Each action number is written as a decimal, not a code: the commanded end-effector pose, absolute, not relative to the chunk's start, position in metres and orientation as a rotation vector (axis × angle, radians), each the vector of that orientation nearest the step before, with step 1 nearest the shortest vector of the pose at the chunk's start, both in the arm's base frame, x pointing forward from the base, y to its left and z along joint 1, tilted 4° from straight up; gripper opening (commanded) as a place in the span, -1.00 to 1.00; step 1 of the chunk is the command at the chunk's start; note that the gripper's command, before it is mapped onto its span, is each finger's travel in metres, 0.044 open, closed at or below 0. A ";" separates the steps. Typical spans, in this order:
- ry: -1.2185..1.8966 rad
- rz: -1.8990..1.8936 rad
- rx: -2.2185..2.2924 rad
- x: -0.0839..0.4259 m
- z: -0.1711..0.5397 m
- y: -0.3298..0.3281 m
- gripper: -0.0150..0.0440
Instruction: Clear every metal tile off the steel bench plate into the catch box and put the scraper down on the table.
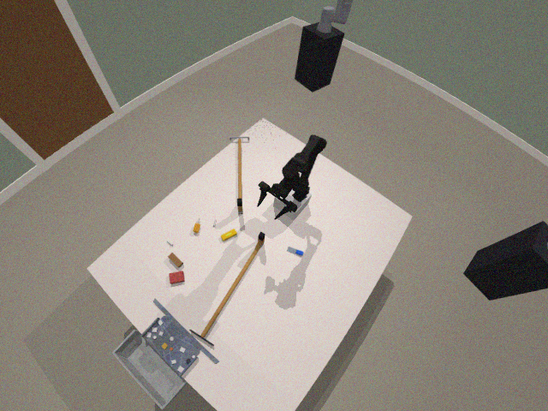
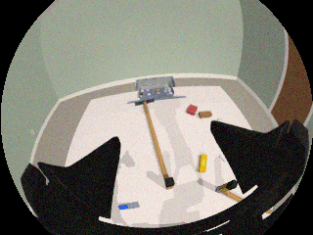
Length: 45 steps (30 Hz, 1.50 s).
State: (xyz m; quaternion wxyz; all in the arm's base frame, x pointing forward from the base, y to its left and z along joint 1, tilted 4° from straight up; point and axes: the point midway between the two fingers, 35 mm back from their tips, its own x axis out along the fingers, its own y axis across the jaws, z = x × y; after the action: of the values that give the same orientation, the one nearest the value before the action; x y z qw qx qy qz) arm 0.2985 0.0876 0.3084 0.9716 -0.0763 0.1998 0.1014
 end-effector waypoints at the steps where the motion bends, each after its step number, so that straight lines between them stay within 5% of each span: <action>1: 0.435 0.213 -0.169 0.308 0.308 0.091 1.00; 45: 0.777 0.248 -0.265 0.402 0.251 0.121 1.00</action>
State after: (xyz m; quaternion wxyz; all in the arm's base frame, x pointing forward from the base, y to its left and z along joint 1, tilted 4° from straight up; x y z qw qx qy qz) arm 0.3941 0.1180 0.2560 0.9151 -0.1247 0.3654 0.1160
